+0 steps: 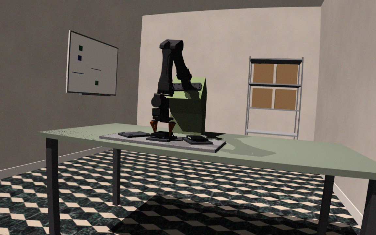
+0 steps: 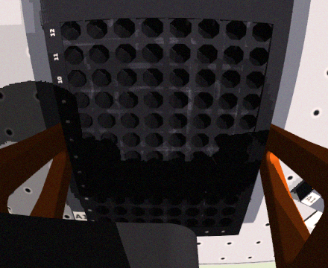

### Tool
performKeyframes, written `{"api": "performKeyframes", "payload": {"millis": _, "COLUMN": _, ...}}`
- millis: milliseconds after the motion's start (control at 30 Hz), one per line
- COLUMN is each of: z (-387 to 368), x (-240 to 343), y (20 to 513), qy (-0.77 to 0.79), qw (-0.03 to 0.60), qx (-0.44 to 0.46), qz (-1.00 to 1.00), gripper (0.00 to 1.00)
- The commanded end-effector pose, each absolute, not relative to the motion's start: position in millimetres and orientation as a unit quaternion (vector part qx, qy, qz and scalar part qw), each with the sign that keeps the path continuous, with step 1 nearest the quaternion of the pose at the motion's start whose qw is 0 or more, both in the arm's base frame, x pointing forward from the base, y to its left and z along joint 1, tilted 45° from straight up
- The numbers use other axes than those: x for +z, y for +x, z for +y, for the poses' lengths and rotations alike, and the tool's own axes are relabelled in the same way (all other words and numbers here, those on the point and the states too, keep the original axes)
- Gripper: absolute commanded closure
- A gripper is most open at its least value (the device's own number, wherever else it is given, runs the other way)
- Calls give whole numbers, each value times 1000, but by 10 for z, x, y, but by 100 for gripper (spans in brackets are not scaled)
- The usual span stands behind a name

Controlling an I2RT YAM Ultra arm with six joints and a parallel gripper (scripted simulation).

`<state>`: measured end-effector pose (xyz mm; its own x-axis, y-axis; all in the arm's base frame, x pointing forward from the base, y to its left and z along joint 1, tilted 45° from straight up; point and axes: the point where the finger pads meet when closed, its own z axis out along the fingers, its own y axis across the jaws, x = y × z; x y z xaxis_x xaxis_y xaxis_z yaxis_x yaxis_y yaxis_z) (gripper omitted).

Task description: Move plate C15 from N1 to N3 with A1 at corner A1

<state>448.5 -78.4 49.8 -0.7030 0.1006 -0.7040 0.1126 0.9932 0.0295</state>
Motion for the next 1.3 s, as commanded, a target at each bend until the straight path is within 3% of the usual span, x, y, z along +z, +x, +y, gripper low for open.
{"api": "performKeyframes", "payload": {"millis": 0, "z": -777, "x": 450, "y": 4494, "qy": 61, "qw": 380, "qx": -9, "qz": 923, "gripper": 100}}
{"api": "performKeyframes", "payload": {"millis": 1267, "z": -793, "x": 480, "y": 4593, "qy": 60, "qw": 389, "qx": -10, "qz": 919, "gripper": 100}}
